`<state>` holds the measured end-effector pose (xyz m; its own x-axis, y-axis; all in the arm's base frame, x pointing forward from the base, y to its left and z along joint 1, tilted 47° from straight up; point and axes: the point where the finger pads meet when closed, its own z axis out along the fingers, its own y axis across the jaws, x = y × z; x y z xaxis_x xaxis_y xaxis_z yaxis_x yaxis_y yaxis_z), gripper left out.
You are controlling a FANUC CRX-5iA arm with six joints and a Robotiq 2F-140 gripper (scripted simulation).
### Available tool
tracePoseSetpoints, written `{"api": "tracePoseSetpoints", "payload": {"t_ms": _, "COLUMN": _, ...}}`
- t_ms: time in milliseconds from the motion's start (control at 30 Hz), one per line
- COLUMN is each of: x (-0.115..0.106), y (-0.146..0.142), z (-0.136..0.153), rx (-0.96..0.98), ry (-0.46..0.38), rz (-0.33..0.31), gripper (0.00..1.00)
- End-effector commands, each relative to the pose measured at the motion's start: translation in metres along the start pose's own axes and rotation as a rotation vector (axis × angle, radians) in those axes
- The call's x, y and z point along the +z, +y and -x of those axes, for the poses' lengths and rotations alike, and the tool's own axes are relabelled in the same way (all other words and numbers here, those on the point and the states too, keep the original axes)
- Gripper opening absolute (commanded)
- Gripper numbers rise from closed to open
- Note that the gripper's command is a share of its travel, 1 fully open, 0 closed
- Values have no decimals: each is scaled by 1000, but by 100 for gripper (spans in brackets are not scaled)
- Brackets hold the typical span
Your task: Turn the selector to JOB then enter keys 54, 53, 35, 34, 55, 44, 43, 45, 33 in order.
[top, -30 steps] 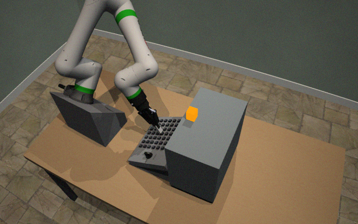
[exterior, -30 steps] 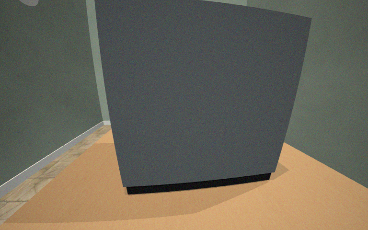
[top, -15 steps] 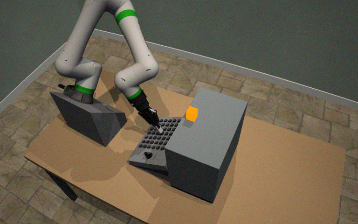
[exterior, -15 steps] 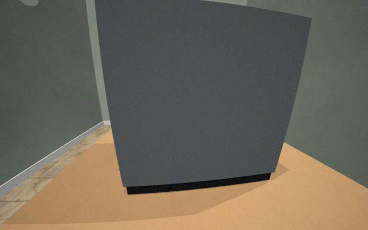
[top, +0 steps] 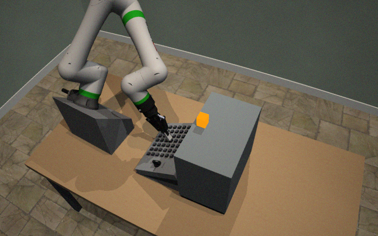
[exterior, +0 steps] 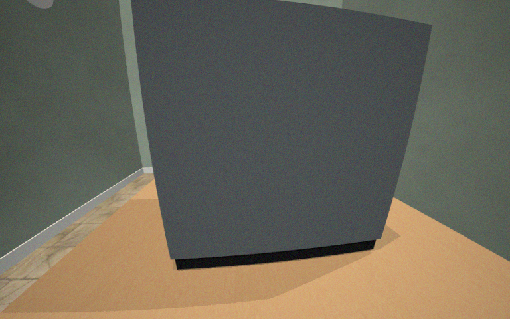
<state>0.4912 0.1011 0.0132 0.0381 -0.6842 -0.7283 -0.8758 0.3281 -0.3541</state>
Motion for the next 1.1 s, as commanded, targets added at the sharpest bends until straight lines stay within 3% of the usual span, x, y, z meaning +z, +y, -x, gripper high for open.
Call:
{"api": "tracePoseSetpoints", "payload": {"t_ms": 0, "x": 1, "y": 0, "z": 0, "rx": 0, "ry": 0, "rz": 0, "gripper": 0}}
{"api": "tracePoseSetpoints", "payload": {"t_ms": 1067, "x": 13, "y": 0, "z": 0, "rx": 0, "ry": 0, "rz": 0, "gripper": 0}}
